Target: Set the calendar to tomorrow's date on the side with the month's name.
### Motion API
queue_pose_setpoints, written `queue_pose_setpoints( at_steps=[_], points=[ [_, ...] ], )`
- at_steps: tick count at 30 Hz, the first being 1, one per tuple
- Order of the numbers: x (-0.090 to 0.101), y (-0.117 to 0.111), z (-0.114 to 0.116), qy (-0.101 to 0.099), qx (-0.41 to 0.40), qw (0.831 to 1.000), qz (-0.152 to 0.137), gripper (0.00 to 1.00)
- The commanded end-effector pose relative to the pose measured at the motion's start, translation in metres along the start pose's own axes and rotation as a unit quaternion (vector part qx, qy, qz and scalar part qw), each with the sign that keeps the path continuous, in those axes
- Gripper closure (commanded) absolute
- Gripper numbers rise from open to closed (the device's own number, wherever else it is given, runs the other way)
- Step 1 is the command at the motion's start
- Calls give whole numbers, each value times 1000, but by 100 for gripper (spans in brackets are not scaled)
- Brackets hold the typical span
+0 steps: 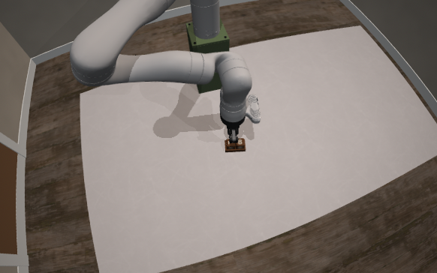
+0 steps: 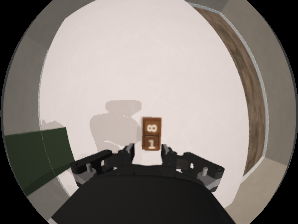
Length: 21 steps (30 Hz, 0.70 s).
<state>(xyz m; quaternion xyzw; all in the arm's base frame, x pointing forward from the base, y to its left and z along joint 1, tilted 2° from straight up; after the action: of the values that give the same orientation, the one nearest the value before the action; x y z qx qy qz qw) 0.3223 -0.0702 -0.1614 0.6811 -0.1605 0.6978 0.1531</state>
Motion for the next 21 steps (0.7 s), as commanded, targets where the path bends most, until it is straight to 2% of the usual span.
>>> queue_pose_setpoints(
  at_steps=[1, 6, 11, 12, 21],
  points=[
    [10, 4, 6, 8, 0, 1000, -3, 54],
    [24, 4, 6, 8, 0, 1000, -3, 54],
    [27, 4, 6, 8, 0, 1000, -3, 54],
    [27, 4, 6, 8, 0, 1000, -3, 0],
    [27, 4, 6, 8, 0, 1000, -3, 0]
  ],
)
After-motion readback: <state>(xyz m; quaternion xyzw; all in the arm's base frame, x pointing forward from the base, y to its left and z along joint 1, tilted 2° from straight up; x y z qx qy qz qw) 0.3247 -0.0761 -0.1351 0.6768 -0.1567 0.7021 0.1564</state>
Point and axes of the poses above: the point where the finger pads meet when closed, its own x axis back along the fingers, its own z axis across the jaws, y = z × x, the point moved 1 cm from there along x, back along the fingers, and after that the axes turned 1 degree about -x, right-handed, at the moved point
